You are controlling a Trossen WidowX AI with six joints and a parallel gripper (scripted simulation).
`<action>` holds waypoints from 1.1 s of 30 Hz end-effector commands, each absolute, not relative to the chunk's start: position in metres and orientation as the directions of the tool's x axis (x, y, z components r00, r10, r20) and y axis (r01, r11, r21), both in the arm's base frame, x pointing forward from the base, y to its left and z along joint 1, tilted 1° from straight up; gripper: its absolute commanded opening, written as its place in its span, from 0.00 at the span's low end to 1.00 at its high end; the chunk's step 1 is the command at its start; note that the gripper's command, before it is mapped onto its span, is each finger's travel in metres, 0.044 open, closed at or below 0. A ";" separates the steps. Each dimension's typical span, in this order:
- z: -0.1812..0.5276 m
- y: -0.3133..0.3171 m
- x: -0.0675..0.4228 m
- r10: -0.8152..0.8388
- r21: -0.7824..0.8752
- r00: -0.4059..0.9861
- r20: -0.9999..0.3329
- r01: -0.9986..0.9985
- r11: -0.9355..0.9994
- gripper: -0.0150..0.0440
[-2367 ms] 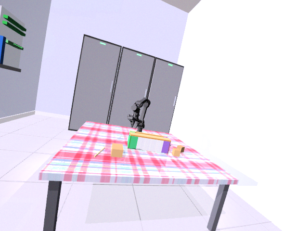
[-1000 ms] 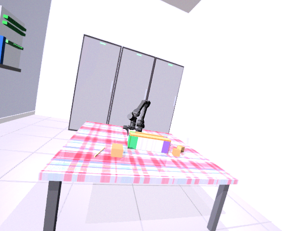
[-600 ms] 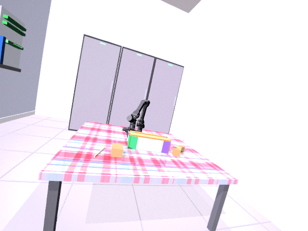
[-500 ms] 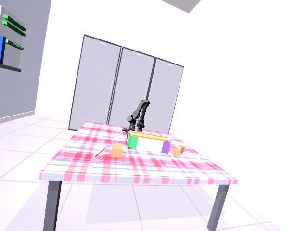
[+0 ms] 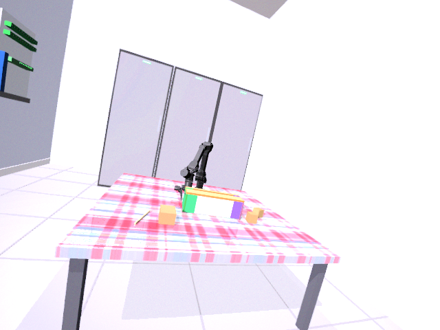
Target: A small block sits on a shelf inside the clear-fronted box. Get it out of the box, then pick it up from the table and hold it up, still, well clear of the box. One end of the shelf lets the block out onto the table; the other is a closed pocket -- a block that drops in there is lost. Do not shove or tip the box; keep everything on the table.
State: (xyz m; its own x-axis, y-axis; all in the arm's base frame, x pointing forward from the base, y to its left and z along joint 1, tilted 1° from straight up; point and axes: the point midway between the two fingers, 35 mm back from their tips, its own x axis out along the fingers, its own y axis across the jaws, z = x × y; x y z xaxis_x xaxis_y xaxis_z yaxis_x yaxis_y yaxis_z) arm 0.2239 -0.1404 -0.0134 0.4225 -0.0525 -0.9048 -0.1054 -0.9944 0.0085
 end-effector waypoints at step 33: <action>0.086 -0.142 0.226 -0.136 0.012 0.420 -0.897 -0.284 -0.959 0.25</action>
